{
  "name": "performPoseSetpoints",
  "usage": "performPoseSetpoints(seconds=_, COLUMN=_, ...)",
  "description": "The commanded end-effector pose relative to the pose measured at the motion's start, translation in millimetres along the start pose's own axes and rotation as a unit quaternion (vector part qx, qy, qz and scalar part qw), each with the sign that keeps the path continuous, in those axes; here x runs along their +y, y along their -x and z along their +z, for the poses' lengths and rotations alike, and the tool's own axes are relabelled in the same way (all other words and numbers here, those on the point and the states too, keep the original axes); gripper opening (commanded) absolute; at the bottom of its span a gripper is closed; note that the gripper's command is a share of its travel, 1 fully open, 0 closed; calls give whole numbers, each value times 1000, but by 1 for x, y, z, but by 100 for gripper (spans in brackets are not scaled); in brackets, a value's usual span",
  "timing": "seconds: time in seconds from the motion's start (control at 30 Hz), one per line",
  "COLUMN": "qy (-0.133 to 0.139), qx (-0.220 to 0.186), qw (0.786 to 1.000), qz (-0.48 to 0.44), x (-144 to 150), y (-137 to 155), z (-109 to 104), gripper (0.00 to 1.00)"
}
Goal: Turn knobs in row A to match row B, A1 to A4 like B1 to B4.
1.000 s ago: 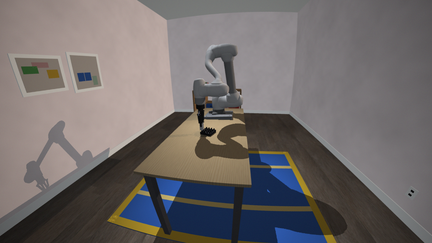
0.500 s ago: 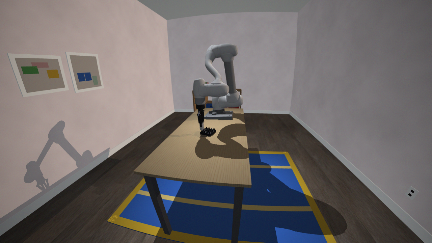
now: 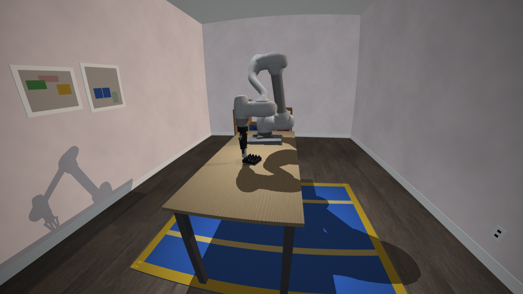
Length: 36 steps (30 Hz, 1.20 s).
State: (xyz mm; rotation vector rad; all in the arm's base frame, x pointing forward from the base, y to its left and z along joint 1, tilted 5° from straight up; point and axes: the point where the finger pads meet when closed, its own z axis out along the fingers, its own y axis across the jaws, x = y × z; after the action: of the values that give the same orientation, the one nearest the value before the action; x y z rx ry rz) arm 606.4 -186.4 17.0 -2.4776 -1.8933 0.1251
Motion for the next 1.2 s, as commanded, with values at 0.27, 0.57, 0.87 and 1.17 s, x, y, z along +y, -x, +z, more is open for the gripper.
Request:
performPoseSetpoints(seconds=0.27, qy=0, qx=0, qw=1000, qz=0, x=0, y=0, z=5, gripper=12)
performPoseSetpoints(seconds=0.57, qy=0, qx=0, qw=1000, qz=0, x=0, y=0, z=11, gripper=12)
performPoseSetpoints(seconds=0.87, qy=0, qx=0, qw=1000, qz=0, x=0, y=0, z=14, gripper=12)
performPoseSetpoints(seconds=1.17, qy=0, qx=0, qw=1000, qz=0, x=0, y=0, z=14, gripper=12)
